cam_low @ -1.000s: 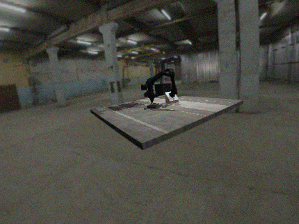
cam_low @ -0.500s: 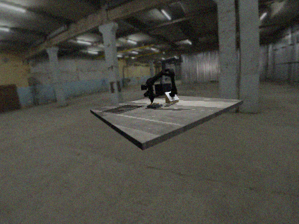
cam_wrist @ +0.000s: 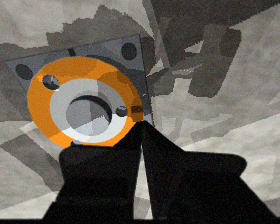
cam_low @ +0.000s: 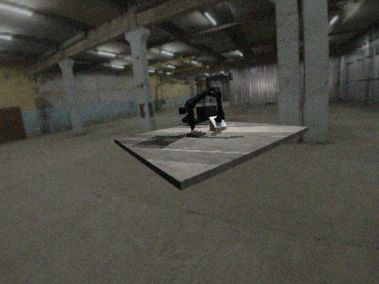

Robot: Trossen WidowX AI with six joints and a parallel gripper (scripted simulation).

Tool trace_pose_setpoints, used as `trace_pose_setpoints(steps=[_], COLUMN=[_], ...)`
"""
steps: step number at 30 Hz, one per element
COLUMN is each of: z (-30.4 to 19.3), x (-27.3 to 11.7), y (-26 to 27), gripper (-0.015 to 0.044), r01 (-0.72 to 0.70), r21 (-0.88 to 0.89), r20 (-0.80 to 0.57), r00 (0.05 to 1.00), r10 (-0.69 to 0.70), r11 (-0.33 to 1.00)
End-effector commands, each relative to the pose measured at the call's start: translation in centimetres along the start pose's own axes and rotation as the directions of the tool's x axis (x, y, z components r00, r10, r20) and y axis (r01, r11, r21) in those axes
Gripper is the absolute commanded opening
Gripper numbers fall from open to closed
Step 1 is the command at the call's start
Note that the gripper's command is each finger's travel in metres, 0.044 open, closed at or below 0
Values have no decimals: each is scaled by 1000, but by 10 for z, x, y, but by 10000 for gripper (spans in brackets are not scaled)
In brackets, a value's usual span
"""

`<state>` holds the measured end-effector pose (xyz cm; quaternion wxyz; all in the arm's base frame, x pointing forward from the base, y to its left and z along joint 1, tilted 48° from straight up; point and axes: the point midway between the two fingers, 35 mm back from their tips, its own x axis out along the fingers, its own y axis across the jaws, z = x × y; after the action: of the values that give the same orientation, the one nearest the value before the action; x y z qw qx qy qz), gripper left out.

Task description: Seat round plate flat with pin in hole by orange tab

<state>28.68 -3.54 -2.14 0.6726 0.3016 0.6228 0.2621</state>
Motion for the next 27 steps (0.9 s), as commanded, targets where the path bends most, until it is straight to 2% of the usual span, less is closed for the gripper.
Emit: trace_pose_setpoints(steps=[1,27], z=[8,10], x=[0,0], y=[1,2], gripper=[0,0], r01=[0,0], r21=[-19,-19], r20=[18,18], r00=[1000,1000], r10=[0,0], r11=[1000,1000])
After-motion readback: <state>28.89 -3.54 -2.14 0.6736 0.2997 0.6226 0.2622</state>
